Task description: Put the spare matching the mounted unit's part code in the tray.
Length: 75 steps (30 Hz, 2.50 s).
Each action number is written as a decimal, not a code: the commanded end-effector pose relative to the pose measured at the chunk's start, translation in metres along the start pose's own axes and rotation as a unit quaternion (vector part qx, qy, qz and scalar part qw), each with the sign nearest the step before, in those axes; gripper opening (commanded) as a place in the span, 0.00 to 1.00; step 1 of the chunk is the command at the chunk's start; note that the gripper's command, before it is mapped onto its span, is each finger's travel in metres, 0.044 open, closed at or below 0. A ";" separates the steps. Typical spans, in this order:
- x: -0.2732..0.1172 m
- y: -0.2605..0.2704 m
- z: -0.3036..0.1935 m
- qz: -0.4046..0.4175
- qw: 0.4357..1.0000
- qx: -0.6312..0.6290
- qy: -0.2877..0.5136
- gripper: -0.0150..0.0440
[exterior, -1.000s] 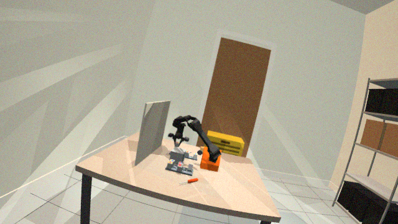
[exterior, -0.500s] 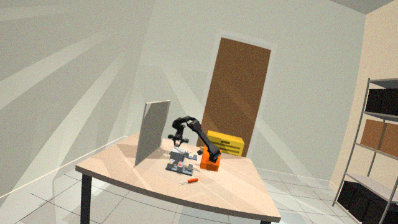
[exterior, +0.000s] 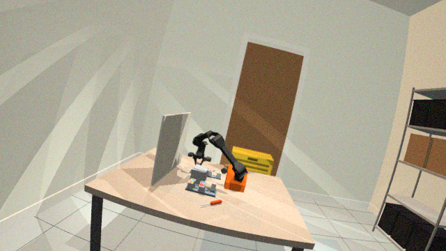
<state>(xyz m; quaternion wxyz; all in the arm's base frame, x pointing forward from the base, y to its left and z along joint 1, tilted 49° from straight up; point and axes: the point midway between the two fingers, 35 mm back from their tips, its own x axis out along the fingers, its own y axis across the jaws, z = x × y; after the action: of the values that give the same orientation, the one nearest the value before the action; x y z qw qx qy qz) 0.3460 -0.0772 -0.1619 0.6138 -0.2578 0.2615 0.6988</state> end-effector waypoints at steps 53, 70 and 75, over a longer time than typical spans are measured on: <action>-0.083 0.003 0.002 0.002 1.000 0.002 -0.002 1.00; -0.086 0.000 -0.001 -0.014 1.000 0.003 0.003 1.00; -0.086 0.000 -0.001 -0.014 1.000 0.003 0.003 1.00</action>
<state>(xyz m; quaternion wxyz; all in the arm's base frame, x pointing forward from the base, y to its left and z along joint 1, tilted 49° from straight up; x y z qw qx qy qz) 0.3551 -0.1412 -0.1026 0.6237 -0.2620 0.2623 0.6881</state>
